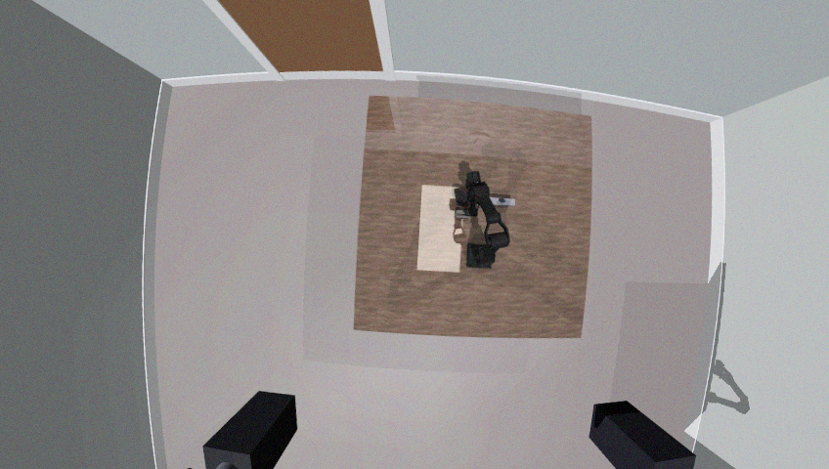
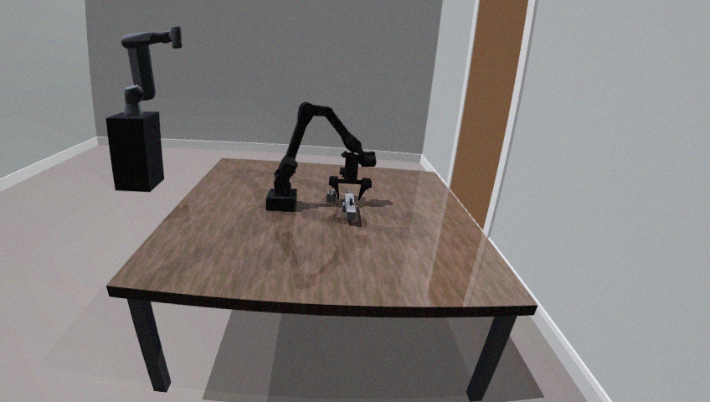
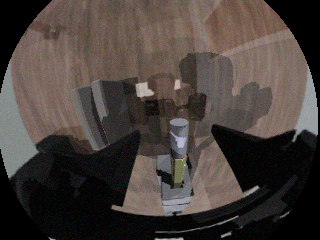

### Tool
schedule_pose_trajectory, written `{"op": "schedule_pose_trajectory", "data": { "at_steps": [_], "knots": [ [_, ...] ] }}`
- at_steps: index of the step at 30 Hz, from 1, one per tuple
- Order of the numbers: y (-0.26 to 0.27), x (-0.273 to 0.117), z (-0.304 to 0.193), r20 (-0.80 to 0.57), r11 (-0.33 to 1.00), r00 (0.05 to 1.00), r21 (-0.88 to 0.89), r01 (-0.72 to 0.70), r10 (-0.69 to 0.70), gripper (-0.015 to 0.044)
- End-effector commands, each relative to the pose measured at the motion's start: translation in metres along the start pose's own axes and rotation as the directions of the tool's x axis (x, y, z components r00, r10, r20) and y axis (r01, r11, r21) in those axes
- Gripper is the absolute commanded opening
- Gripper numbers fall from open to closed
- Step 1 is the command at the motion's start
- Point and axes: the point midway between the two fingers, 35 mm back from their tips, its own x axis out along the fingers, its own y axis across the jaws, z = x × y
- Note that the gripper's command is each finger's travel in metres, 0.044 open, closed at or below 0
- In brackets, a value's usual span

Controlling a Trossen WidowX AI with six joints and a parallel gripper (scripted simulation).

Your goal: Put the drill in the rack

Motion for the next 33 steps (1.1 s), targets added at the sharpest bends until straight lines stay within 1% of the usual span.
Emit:
{"op": "schedule_pose_trajectory", "data": {
  "at_steps": [1, 8, 23, 30, 33],
  "knots": [
    [0.0022, 0.002, -0.0014, -0.002, 1.0, 1.0, -0.004, -0.005, 0.005, 0.044],
    [0.0031, 0.003, -0.0023, -0.002, 1.0, 1.0, -0.004, -0.005, 0.005, 0.044],
    [0.0009, 0.0013, -0.0012, 0.0, 1.0, 1.0, 0.0, 0.0, 0.0, 0.0046],
    [0.0009, 0.0013, -0.0012, 0.0, 1.0, 1.0, 0.0, 0.0, 0.0, 0.0],
    [0.0022, 0.0003, -0.0012, -0.002, 1.0, 1.0, -0.003, -0.004, 0.004, 0.0]
  ]
}}
